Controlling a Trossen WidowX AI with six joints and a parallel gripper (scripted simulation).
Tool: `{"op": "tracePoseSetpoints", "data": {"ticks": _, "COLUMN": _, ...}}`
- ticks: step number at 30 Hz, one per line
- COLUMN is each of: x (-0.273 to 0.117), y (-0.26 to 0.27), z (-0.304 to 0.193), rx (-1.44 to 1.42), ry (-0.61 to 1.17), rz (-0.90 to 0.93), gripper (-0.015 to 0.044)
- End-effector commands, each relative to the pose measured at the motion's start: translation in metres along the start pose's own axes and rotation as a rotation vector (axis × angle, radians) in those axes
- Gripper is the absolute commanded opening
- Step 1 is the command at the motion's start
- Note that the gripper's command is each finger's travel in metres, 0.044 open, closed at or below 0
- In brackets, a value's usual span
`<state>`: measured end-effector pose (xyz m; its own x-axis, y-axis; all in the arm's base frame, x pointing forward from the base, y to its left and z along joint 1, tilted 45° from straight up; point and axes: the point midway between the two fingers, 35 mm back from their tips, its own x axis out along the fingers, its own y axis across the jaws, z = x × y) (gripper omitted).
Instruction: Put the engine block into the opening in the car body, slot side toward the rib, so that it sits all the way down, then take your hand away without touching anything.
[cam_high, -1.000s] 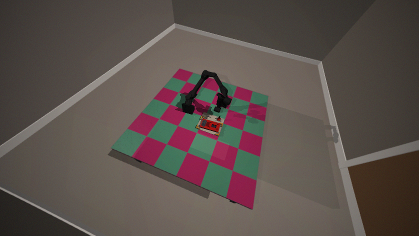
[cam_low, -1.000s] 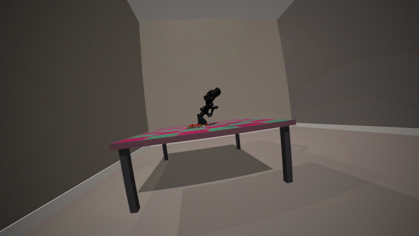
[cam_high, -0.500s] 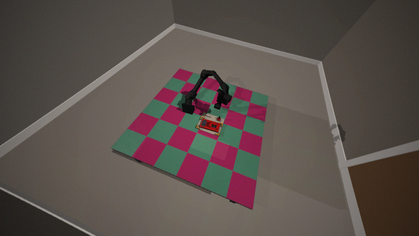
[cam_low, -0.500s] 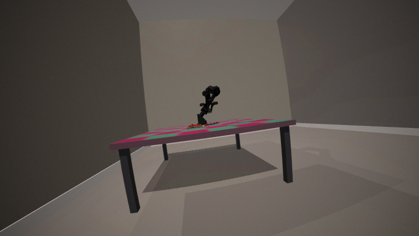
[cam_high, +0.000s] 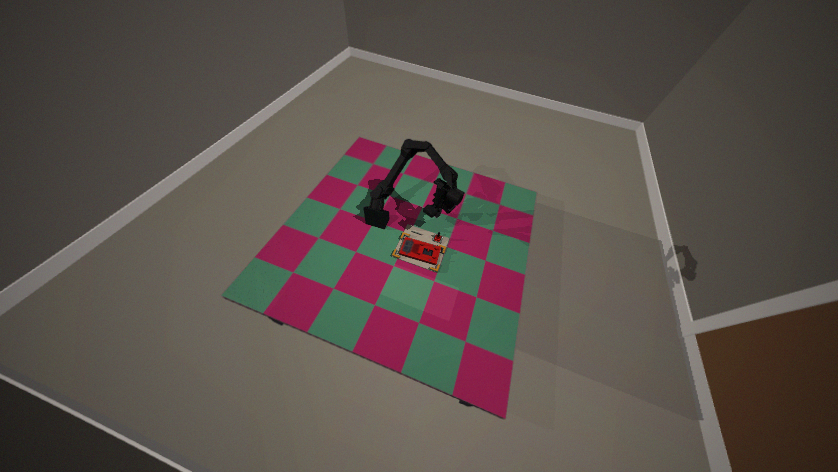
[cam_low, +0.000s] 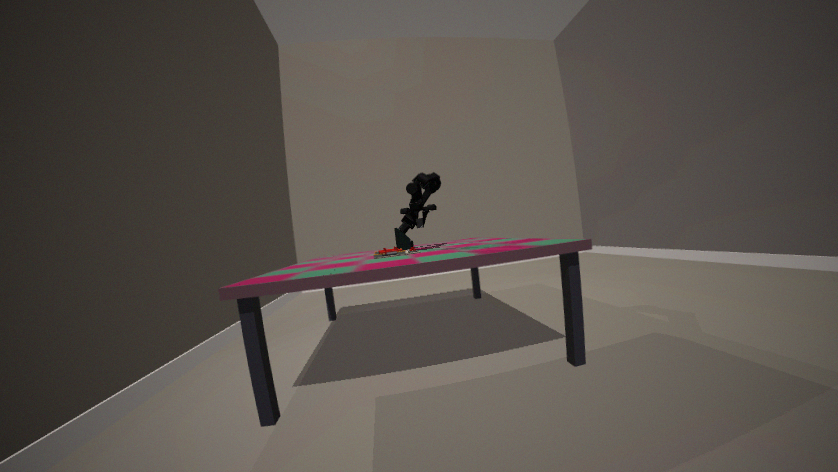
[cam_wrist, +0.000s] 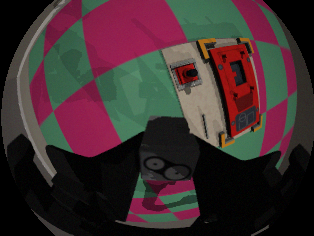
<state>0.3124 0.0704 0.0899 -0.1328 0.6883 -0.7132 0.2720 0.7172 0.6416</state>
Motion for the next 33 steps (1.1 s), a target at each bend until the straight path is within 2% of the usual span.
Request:
{"op": "tracePoseSetpoints", "data": {"ticks": 1, "x": 0.0009, "y": 0.0012, "z": 0.0, "rx": 0.111, "ry": -0.002, "rz": 0.005, "gripper": 0.0}}
{"op": "tracePoseSetpoints", "data": {"ticks": 33, "x": 0.0069, "y": 0.0034, "z": -0.0009, "rx": 1.214, "ry": 0.001, "rz": 0.005, "gripper": 0.0}}
